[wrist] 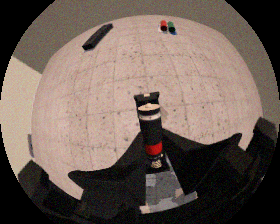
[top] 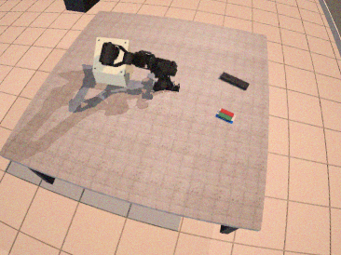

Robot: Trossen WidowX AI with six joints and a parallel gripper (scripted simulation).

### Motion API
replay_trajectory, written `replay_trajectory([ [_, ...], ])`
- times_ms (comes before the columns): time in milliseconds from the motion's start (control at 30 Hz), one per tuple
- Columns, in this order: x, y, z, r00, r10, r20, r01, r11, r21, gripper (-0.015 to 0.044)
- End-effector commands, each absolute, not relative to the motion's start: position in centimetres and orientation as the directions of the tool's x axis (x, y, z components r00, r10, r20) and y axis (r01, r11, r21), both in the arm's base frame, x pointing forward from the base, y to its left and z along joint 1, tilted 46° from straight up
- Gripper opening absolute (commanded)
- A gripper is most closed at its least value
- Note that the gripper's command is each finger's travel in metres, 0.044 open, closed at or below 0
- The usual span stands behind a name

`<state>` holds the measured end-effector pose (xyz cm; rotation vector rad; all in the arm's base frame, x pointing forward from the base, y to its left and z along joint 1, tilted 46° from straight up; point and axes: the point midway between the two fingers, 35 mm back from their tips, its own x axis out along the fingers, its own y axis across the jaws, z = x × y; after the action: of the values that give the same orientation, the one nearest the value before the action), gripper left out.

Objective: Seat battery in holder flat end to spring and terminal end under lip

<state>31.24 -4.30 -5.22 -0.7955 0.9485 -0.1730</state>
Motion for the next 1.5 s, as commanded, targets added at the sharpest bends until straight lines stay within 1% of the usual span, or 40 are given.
replay_trajectory([
  [0,31.0,-4.2,-5.8,0.564,-0.469,-0.679,-0.208,0.716,-0.667,0.0069],
  [1100,32.0,-4.0,-6.7,0.413,-0.525,-0.744,-0.201,0.744,-0.637,0.0069],
  [1467,32.3,-3.9,-6.7,0.381,-0.520,-0.764,-0.200,0.761,-0.617,0.0069],
])
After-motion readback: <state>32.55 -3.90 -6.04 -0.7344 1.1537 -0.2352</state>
